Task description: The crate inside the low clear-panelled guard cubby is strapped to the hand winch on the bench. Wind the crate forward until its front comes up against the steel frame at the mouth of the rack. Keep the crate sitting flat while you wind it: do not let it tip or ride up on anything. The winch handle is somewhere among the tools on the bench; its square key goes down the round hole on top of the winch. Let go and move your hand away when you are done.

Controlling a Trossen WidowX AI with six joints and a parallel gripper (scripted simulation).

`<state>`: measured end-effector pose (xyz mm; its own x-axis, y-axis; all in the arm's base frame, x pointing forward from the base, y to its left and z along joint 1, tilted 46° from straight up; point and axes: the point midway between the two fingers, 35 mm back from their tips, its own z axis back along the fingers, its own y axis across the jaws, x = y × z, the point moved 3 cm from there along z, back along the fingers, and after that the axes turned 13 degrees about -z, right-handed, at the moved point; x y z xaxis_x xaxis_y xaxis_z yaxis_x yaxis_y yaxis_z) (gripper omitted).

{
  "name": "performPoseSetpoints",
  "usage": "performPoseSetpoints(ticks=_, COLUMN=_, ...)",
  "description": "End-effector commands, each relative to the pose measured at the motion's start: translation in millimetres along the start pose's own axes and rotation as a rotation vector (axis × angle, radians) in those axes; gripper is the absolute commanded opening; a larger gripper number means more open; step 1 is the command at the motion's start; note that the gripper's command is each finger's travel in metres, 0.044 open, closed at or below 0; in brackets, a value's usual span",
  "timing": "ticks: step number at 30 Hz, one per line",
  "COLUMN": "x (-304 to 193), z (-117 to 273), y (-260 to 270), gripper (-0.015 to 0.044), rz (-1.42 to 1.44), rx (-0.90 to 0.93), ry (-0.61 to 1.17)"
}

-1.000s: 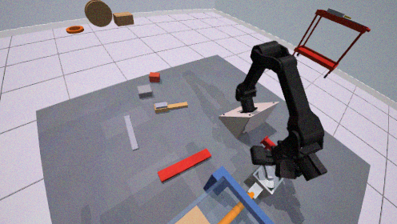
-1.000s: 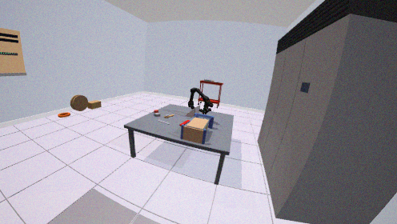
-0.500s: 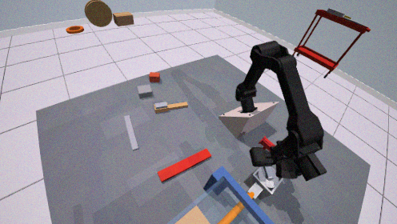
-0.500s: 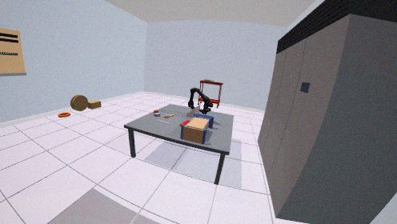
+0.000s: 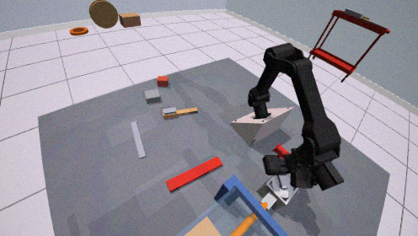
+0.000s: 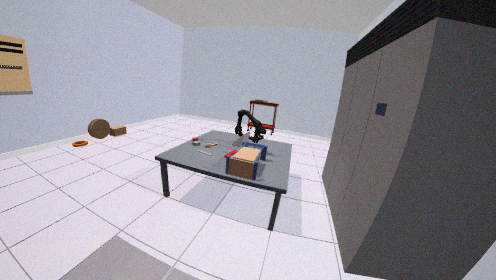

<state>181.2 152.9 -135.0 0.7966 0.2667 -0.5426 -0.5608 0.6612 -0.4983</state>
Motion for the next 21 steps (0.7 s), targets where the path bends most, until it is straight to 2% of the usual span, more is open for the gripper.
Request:
performPoseSetpoints(ticks=1, x=0.5, z=-4.0, y=1.0, gripper=0.0000, rz=-0.022, rx=0.007, ry=0.005)
performPoseSetpoints(ticks=13, x=0.2, z=-3.9, y=2.2, gripper=0.0000, rz=-0.059, rx=0.009, ry=0.005)
performPoseSetpoints(ticks=21, x=0.0, z=0.1, y=1.0, gripper=0.0210, rz=-0.048, rx=0.005, ry=0.000)
